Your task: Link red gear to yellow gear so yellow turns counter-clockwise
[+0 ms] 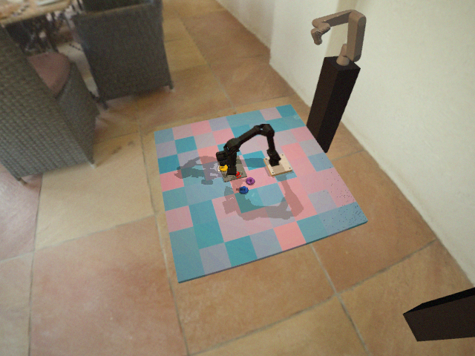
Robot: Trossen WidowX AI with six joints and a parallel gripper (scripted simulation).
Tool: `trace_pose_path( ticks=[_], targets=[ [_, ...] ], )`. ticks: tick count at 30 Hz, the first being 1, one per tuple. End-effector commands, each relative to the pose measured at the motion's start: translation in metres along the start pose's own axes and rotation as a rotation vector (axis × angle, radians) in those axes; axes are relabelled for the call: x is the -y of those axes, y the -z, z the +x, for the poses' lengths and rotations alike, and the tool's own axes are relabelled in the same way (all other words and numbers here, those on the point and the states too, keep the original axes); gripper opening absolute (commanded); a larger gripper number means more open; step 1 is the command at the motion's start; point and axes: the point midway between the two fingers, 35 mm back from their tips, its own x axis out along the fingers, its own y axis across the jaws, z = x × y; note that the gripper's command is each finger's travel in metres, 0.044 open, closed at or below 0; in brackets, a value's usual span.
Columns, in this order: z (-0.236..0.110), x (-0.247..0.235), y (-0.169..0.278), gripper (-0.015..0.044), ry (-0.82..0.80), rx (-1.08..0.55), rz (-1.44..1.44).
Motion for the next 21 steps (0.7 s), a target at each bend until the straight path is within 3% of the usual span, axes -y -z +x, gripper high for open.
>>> trace_pose_path(
  ticks=[1, 21],
  targets=[
    [0.008, 0.001, 0.002, 0.0000, 0.000, -0.010, -0.024],
    [0.033, 0.001, 0.003, 0.0000, 0.002, -0.010, 0.387]
  ],
)
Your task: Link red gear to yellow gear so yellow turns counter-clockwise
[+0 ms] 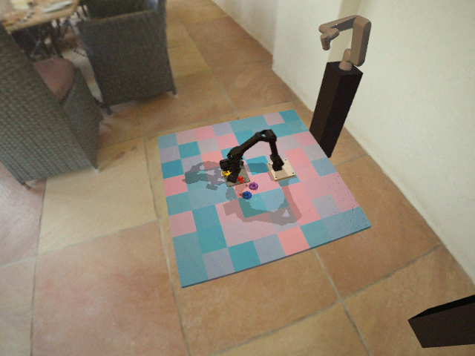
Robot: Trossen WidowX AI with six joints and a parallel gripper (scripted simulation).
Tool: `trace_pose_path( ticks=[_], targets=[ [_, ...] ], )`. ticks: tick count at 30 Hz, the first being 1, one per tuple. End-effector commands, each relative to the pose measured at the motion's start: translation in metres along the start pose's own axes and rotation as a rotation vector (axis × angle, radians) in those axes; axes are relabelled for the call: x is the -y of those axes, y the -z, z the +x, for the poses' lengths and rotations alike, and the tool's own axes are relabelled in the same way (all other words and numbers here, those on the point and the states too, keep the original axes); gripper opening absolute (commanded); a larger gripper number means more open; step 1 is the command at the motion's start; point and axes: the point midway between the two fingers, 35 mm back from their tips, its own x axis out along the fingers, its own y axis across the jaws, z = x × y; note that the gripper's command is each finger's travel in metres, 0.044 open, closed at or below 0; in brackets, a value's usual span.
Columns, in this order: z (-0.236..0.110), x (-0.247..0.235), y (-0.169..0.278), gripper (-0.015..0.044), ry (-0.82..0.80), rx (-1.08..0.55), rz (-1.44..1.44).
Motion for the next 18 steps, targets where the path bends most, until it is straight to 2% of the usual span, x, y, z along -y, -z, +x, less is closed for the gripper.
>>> trace_pose_path(
  ticks=[1, 7, 18],
  targets=[
    [0.0030, 0.0012, 0.0013, 0.0000, 0.003, -0.008, 0.093],
    [0.0028, 0.0010, 0.0006, 0.0000, 0.003, -0.008, 0.084],
    [0.0040, 0.0002, 0.0016, 0.0000, 0.002, -0.008, -0.186]
  ],
)
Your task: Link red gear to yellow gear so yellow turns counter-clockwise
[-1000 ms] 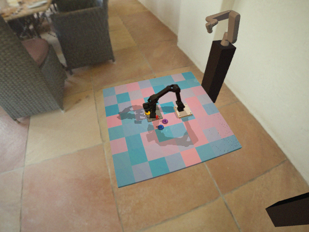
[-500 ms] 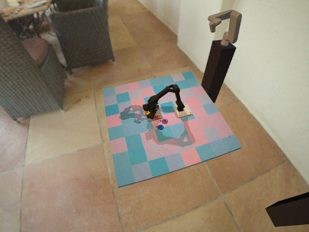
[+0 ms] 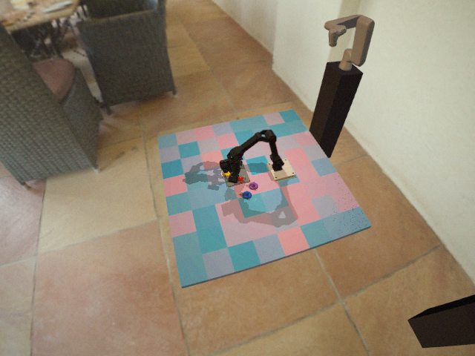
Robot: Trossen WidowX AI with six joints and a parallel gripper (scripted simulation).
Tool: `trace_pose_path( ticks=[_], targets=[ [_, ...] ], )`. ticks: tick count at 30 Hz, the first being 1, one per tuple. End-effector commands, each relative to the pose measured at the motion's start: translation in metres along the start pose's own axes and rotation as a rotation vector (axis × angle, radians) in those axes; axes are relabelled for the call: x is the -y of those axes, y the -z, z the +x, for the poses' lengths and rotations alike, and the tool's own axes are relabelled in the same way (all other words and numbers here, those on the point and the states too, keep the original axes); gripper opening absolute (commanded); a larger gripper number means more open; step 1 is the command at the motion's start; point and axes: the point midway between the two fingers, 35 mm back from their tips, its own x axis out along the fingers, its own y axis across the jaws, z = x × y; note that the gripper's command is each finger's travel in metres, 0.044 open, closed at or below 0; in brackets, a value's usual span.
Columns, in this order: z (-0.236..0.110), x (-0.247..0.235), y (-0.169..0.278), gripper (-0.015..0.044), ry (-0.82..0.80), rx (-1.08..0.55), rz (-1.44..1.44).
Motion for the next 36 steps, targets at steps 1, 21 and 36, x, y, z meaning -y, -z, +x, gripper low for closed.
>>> trace_pose_path(
  ticks=[1, 21, 36],
  targets=[
    [0.0015, 0.0002, 0.0012, 0.0000, -0.001, -0.003, -0.088],
    [0.0037, 0.0000, 0.0008, 0.0000, -0.001, -0.003, -0.056],
    [0.0059, 0.0009, 0.0001, 0.0000, 0.000, -0.003, 0.247]
  ],
)
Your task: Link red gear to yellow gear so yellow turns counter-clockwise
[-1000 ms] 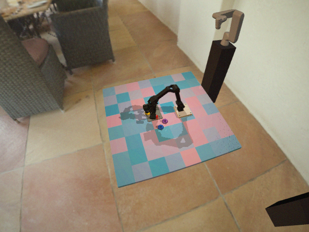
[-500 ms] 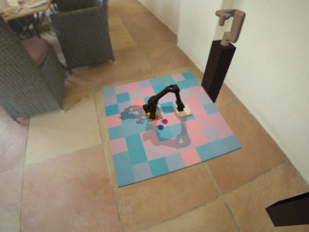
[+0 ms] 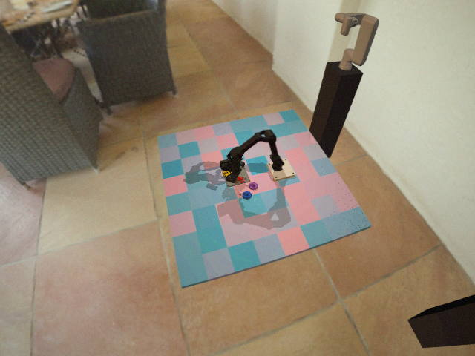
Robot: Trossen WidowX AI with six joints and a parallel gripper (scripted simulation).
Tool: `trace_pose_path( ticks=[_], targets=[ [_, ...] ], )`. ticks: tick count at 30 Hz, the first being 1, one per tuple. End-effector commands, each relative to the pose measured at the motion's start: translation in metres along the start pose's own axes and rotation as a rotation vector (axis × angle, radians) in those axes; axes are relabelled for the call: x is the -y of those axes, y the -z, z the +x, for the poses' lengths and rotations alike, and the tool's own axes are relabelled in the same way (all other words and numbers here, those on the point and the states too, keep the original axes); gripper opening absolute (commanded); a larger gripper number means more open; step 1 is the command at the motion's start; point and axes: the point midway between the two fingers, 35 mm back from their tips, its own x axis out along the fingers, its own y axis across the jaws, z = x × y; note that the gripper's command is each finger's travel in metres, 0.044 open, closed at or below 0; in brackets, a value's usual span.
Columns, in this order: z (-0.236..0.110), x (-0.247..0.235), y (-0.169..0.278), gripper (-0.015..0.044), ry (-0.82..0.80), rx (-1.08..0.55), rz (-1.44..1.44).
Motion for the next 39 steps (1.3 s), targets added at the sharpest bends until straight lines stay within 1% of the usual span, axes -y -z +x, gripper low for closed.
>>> trace_pose_path(
  ticks=[1, 7, 21, 27, 32, 33, 36, 39],
  targets=[
    [0.002, 0.000, 0.000, 0.0000, 0.000, -0.001, 0.004],
    [0.002, -0.001, 0.001, 0.0000, 0.000, -0.001, -0.098],
    [0.002, 0.000, 0.000, 0.0000, 0.000, -0.001, -0.475],
    [0.002, -0.001, 0.000, 0.0000, 0.000, -0.001, -0.461],
    [0.001, -0.001, 0.001, 0.0131, 0.000, -0.001, -0.408],
    [0.000, -0.001, 0.001, 0.0140, 0.000, -0.001, -0.388],
    [-0.002, 0.000, 0.001, 0.0140, 0.000, -0.001, -0.339],
    [-0.012, -0.001, 0.000, 0.0140, 0.000, -0.001, -0.315]
  ],
)
